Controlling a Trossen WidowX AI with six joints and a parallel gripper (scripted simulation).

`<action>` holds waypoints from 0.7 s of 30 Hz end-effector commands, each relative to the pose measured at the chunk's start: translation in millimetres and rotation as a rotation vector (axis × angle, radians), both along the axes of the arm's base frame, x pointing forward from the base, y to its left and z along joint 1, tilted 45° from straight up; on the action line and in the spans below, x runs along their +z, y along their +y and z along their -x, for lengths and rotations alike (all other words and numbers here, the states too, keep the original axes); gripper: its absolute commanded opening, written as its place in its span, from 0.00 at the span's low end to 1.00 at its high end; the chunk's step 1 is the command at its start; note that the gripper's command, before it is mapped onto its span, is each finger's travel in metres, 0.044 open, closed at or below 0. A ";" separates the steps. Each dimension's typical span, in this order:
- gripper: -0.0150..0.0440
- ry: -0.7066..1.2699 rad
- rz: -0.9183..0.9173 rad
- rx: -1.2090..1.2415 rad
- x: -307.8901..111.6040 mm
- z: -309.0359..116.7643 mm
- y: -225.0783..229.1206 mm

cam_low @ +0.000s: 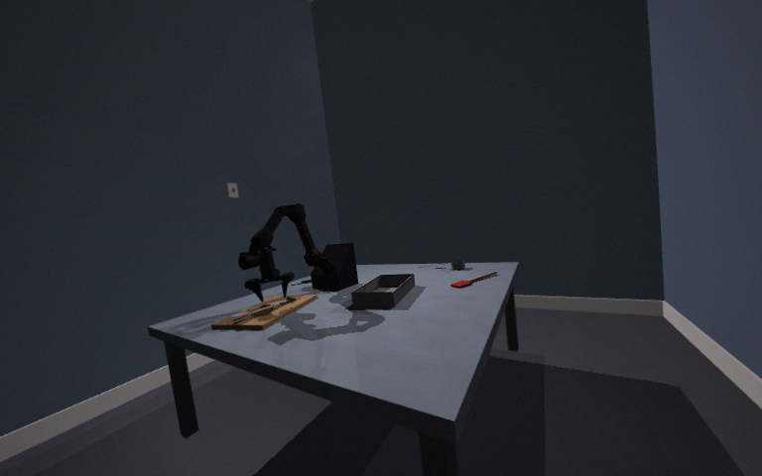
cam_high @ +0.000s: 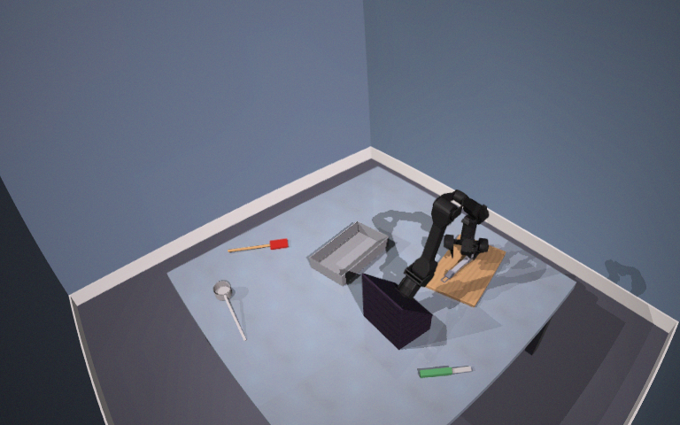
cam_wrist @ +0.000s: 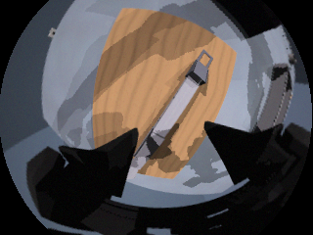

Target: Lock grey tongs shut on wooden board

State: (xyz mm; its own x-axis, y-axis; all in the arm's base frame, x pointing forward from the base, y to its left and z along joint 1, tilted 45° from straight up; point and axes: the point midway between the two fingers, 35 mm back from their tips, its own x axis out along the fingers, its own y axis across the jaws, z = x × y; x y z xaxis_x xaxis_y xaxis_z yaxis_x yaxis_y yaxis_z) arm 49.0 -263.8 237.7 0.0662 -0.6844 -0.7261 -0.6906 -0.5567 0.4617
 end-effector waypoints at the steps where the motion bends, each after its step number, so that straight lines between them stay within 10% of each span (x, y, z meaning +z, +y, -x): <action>1: 1.00 0.590 0.023 0.648 4.9 -25.8 13.9; 21: 1.00 1.537 0.100 1.740 16.5 -73.9 57.2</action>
State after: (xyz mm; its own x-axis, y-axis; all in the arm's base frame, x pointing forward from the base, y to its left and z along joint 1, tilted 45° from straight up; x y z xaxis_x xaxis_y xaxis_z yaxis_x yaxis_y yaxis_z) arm 92.6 -234.6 240.3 0.0655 -0.6304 -0.7735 0.5047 -0.6478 0.5706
